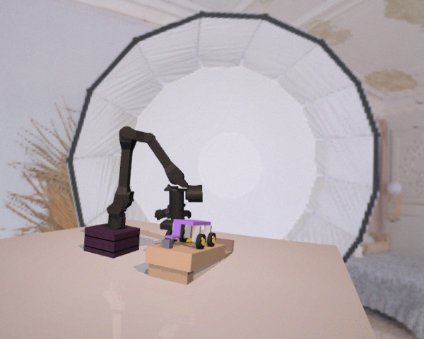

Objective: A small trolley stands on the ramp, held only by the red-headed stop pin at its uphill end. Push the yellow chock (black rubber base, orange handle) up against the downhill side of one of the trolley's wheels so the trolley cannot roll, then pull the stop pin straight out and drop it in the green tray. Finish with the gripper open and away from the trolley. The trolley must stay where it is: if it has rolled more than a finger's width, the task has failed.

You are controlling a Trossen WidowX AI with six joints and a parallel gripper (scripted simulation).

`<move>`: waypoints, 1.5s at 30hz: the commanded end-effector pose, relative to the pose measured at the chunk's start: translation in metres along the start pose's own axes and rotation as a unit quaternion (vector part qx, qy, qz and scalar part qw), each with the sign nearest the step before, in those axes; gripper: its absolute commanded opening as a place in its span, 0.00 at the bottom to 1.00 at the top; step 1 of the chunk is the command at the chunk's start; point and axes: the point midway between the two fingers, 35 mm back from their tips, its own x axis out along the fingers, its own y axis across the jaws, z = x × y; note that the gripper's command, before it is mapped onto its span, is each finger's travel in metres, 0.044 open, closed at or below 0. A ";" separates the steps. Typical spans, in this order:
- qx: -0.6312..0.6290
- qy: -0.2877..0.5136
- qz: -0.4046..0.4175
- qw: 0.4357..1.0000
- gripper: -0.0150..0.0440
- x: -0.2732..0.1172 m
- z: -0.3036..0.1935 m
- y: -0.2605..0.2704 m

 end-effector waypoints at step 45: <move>-0.001 -0.003 -0.001 1.000 0.58 0.007 -0.003 0.022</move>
